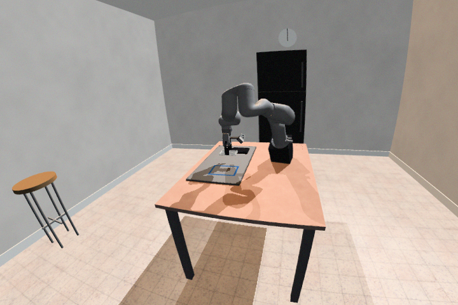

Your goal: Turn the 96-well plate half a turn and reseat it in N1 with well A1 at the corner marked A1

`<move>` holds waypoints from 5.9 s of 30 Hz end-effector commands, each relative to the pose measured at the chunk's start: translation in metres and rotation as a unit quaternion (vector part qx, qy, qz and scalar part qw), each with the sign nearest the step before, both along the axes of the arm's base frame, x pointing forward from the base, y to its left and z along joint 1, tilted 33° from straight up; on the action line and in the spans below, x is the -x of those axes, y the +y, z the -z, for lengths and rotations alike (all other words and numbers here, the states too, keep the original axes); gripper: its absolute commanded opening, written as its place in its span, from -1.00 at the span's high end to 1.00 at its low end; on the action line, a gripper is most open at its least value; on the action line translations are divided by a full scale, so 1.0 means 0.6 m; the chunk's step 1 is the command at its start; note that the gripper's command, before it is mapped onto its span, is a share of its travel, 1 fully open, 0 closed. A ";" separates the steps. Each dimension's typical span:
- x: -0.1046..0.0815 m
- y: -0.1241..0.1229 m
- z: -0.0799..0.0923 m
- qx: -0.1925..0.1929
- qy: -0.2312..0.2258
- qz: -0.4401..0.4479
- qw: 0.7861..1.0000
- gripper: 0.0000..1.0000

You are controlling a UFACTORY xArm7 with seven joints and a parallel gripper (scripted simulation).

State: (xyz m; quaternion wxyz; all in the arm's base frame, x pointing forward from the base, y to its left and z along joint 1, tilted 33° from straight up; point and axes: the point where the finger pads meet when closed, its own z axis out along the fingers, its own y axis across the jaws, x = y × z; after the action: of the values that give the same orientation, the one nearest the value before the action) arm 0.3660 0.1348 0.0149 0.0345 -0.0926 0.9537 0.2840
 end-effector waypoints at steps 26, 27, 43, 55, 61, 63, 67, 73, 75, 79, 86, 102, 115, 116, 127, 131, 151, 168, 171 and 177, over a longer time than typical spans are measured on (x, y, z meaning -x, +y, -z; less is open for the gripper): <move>0.014 0.133 -0.084 0.001 -0.002 0.002 1.000 1.00; 0.014 0.133 -0.084 0.001 -0.002 0.002 1.000 1.00; 0.017 0.166 -0.103 0.001 -0.002 0.001 1.000 1.00; 0.018 0.166 -0.104 0.001 -0.002 0.001 1.000 1.00; 0.017 0.166 -0.104 0.001 -0.002 0.002 1.000 1.00; 0.017 0.166 -0.104 0.001 -0.002 0.002 1.000 1.00; 0.017 0.166 -0.104 0.001 -0.002 0.002 1.000 1.00; 0.017 0.166 -0.104 0.001 -0.002 0.002 1.000 1.00; 0.017 0.166 -0.104 0.001 -0.002 0.002 1.000 1.00; 0.018 0.168 -0.101 0.001 -0.002 0.002 1.000 1.00; 0.017 0.178 -0.085 0.001 -0.002 0.002 1.000 1.00; 0.017 0.199 -0.053 0.001 -0.002 0.002 1.000 1.00; 0.016 0.216 -0.027 0.001 -0.002 0.002 1.000 1.00; 0.016 0.217 -0.025 0.001 -0.002 0.002 1.000 1.00; 0.016 0.228 -0.009 0.001 -0.002 0.002 1.000 1.00; 0.016 0.228 -0.009 0.001 -0.002 0.002 1.000 1.00; 0.016 0.228 -0.008 0.001 -0.002 0.002 1.000 1.00; 0.016 0.231 -0.004 0.001 -0.002 0.002 1.000 1.00; 0.016 0.231 -0.004 0.001 -0.002 0.002 1.000 1.00; 0.016 0.232 -0.002 0.001 -0.002 0.002 1.000 1.00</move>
State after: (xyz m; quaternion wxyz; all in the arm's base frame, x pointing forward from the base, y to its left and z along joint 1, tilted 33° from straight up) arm 0.3553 0.2743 0.0160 0.0351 -0.0926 0.9542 0.2822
